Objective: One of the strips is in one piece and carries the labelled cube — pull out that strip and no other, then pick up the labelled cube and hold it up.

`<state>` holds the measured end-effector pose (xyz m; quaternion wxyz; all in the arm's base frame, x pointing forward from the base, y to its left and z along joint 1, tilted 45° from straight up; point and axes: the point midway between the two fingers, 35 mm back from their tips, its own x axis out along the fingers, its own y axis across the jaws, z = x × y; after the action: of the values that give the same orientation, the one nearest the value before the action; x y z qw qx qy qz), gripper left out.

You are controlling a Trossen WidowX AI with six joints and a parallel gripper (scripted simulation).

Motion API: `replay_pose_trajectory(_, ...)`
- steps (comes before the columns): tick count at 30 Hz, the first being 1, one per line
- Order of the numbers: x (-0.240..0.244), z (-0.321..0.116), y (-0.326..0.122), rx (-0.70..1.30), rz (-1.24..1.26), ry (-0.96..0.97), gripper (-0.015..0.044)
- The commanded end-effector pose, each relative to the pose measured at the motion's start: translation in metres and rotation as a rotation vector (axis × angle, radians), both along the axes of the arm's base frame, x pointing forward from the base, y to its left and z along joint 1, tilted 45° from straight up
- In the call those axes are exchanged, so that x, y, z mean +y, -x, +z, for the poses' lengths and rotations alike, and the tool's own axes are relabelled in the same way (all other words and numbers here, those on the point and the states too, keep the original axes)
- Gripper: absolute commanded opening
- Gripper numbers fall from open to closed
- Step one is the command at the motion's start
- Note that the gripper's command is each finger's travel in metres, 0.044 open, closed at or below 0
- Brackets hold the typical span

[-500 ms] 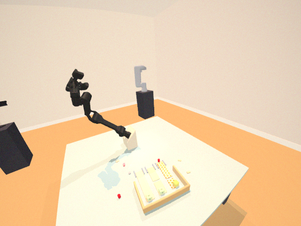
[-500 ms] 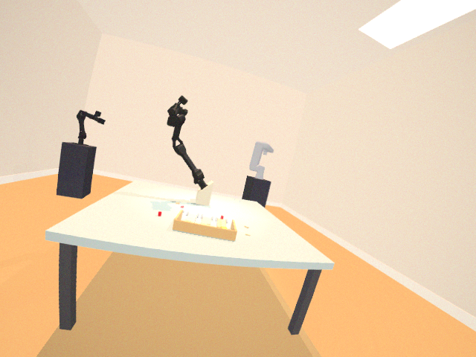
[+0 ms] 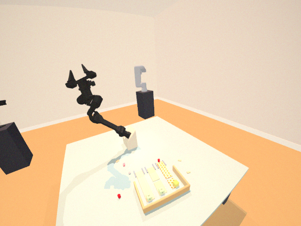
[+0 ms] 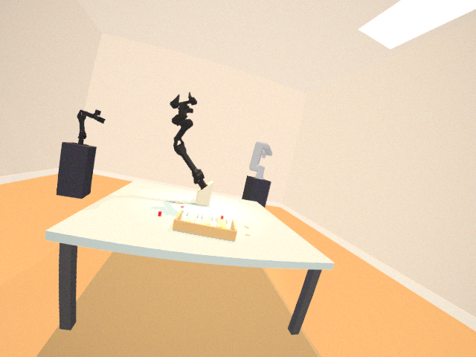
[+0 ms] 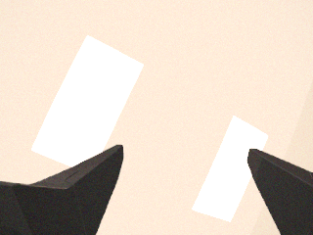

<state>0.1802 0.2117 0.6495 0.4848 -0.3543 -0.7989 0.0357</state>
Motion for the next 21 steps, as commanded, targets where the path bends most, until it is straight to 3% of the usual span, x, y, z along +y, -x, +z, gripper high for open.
replay_pose_trajectory(1,0.005,-0.02,-0.052,0.268,0.016,-0.02,0.04)
replay_pose_trajectory(10,0.003,-0.101,-0.161,0.822,-0.046,-0.106,0.04)
replay_pose_trajectory(21,-0.03,-0.259,-0.247,1.43,-0.259,-0.285,0.04)
